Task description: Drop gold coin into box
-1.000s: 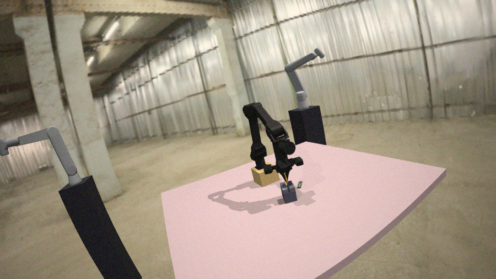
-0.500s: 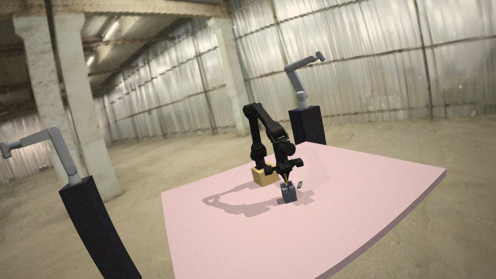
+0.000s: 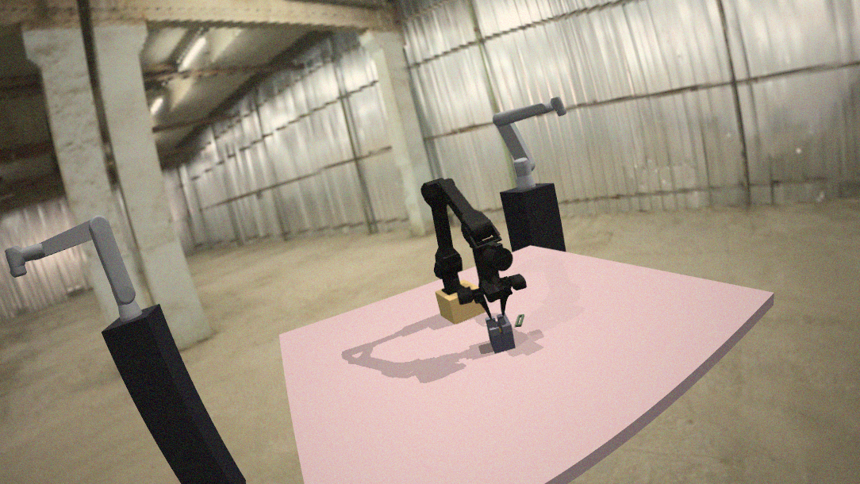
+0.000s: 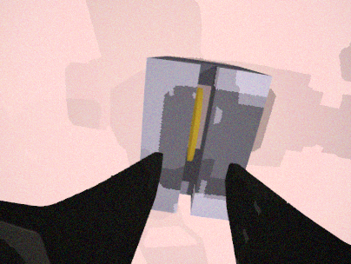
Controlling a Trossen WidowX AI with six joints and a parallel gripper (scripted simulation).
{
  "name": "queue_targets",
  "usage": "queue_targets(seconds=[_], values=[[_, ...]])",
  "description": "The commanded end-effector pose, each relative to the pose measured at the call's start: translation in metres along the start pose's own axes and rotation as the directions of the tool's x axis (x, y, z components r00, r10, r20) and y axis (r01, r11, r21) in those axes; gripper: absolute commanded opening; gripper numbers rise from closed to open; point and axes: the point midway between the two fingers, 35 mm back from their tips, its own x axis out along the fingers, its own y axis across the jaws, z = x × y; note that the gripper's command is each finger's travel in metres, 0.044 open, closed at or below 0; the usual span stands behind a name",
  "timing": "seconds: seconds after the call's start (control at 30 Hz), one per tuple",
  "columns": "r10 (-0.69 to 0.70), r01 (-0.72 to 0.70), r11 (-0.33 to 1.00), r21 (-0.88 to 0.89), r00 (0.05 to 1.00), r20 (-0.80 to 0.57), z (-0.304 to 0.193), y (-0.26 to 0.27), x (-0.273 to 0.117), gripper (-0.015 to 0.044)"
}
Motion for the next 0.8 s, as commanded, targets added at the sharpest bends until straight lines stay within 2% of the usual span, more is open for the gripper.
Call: queue_targets(seconds=[0.0,0.27,0.33,0.43,0.77], values=[[0.000,0.000,1.000,0.000,1.000,0.000,0.000,0.000,-0.001,0.0187],[0.000,0.000,1.000,0.000,1.000,-0.001,0.000,0.000,-0.020,0.0397],[-0.001,0.001,1.000,-0.001,1.000,-0.006,-0.001,0.000,-0.040,0.0440],[-0.003,0.003,1.000,-0.002,1.000,-0.013,-0.004,-0.001,-0.061,0.0440],[-0.003,0.003,1.000,-0.002,1.000,-0.013,-0.004,-0.001,-0.061,0.0440]])
